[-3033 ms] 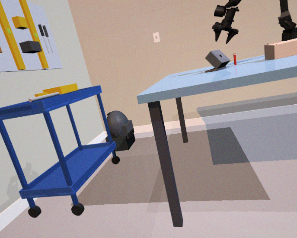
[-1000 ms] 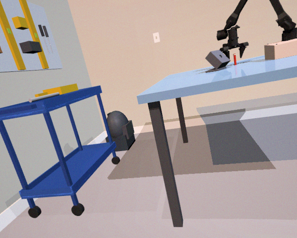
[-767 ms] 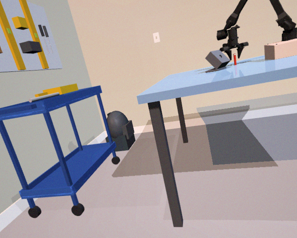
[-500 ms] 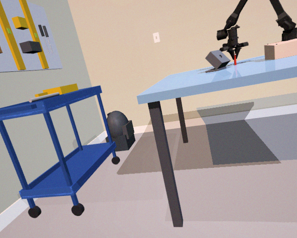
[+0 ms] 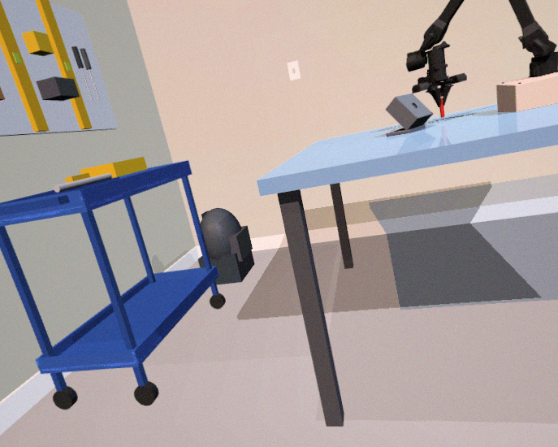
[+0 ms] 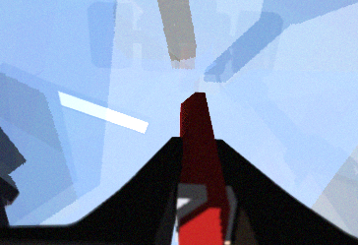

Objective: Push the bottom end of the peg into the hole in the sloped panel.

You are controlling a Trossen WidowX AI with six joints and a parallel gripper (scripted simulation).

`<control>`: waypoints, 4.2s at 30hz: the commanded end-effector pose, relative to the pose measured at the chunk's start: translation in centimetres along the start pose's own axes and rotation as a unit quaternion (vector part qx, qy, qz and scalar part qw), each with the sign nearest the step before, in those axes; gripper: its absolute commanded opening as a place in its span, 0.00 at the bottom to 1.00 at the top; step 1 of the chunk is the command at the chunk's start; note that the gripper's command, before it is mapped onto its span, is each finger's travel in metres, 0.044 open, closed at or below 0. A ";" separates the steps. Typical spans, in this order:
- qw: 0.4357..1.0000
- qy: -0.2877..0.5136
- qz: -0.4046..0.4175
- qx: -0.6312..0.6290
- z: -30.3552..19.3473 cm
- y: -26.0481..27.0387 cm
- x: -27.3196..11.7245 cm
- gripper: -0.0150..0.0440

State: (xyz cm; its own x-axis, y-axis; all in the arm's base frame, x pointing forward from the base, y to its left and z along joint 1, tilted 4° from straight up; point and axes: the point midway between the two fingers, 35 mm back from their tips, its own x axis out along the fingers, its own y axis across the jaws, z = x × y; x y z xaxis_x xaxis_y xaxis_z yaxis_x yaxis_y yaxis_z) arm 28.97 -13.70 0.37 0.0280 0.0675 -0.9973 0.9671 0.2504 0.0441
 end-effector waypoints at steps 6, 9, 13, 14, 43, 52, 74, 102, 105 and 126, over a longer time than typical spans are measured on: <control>1.000 -0.006 0.004 0.000 0.1 0.2 -5.0 0.25; 1.000 -0.007 0.004 0.000 0.1 0.3 -6.0 0.25; 1.000 -0.008 0.004 -0.006 0.0 0.3 -6.1 0.25; 1.000 -0.009 0.003 -0.011 0.0 0.4 -6.1 0.25; 0.977 -0.051 -0.017 -0.208 -1.8 1.8 -6.0 0.25; 0.961 -0.063 -0.025 -0.267 -2.4 2.2 -6.0 0.25; 0.908 -0.091 -0.046 -0.407 -3.8 3.2 -6.0 0.25; 0.810 -0.122 -0.079 -0.568 -5.8 4.4 -6.1 0.25; 0.798 -0.125 -0.082 -0.584 -6.0 4.5 -6.1 0.25; 0.704 -0.145 -0.110 -0.687 -7.5 5.3 -6.3 0.25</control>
State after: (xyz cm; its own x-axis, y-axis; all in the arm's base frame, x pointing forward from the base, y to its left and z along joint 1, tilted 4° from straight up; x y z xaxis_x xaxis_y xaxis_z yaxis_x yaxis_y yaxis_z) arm 31.90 -5.79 7.24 0.1488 -0.2586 -0.9545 -0.1550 0.9472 -0.2808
